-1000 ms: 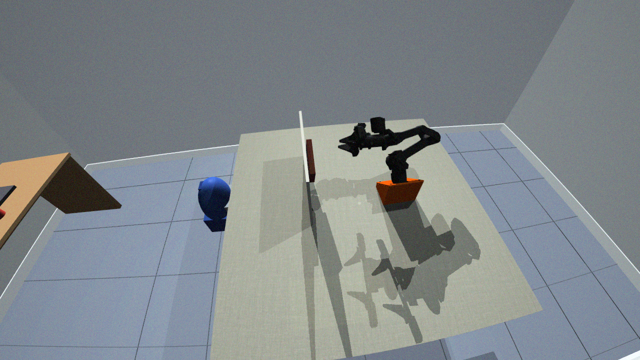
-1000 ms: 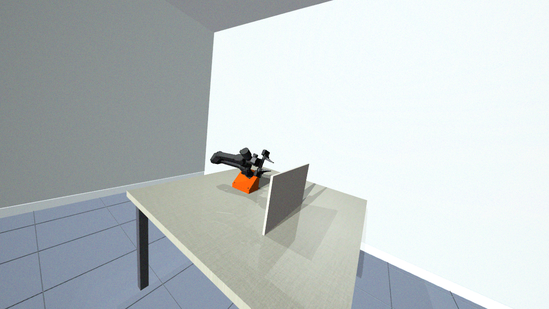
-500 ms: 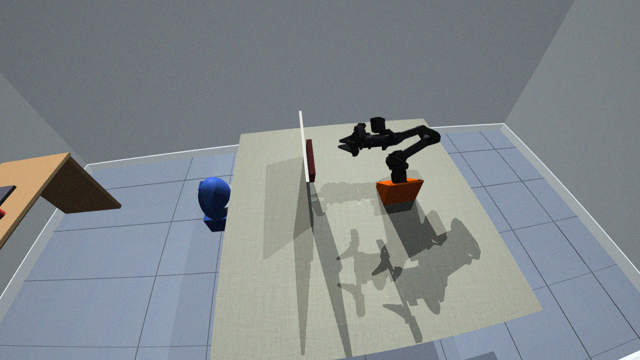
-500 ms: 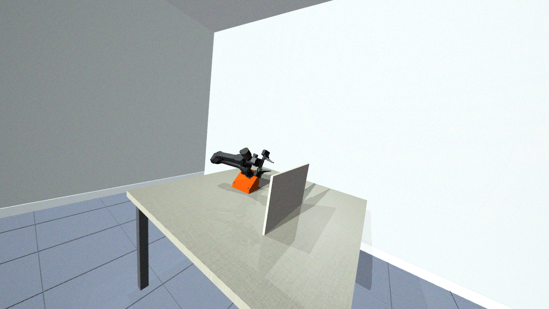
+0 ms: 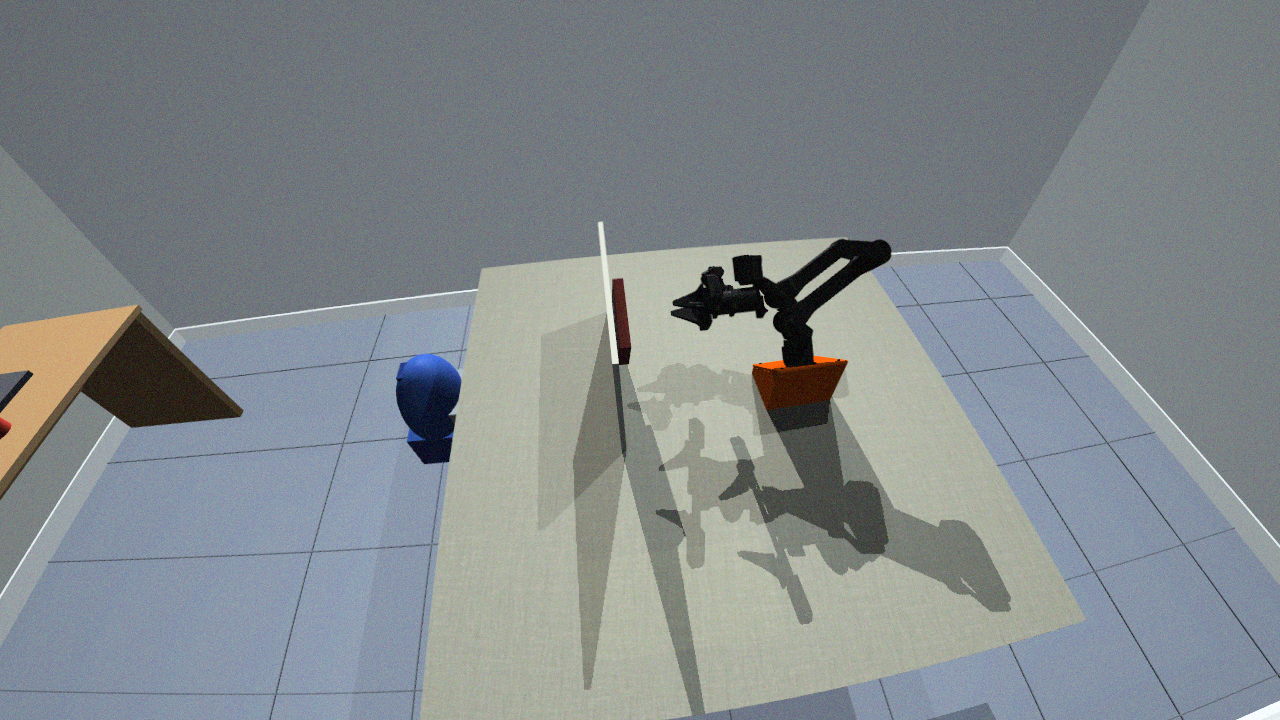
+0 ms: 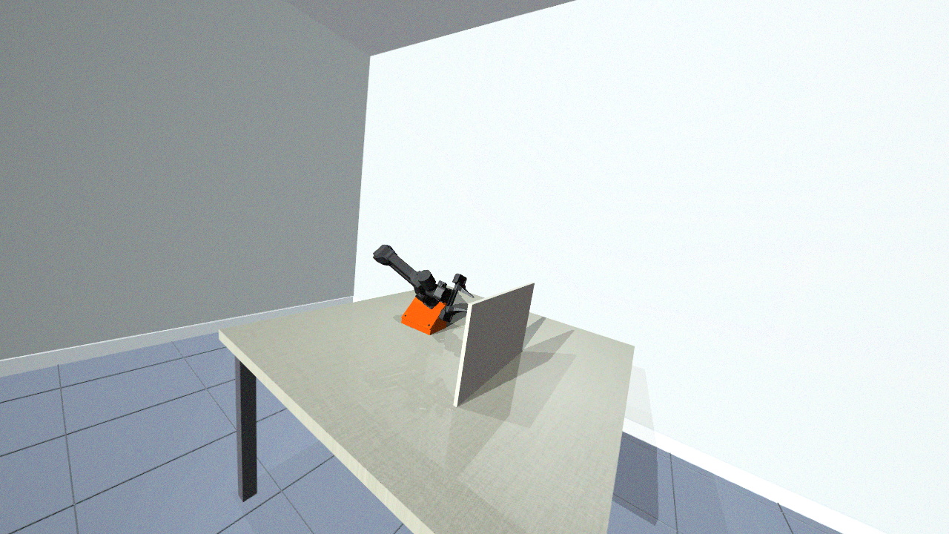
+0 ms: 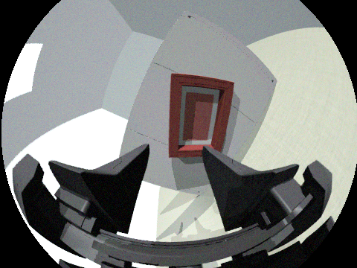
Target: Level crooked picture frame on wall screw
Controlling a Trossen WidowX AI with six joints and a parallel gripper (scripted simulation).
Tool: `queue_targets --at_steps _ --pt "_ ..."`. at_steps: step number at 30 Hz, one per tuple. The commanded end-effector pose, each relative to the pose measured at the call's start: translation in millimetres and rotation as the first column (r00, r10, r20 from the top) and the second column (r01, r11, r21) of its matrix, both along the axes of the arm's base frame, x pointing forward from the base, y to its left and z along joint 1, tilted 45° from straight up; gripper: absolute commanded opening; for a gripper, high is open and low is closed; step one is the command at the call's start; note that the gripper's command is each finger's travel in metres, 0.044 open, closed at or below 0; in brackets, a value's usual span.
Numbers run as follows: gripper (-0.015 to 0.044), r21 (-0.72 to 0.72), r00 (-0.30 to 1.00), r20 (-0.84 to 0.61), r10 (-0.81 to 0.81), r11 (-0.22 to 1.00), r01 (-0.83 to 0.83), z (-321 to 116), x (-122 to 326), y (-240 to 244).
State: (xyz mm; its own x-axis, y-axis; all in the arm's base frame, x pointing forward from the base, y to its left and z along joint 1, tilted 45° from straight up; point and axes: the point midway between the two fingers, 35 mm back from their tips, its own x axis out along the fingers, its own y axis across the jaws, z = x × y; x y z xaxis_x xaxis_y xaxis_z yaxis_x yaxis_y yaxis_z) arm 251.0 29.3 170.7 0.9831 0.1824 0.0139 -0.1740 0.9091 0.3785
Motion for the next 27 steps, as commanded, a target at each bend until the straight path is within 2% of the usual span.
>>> queue_targets --at_steps 1,17,27 --pt "0.026 0.003 1.0 -0.006 0.008 1.0 -0.008 -3 0 0" --pt "0.026 0.003 1.0 -0.002 0.007 1.0 -0.007 0 6 1" --pt "0.026 -0.001 1.0 0.015 0.007 1.0 -0.007 8 51 9"
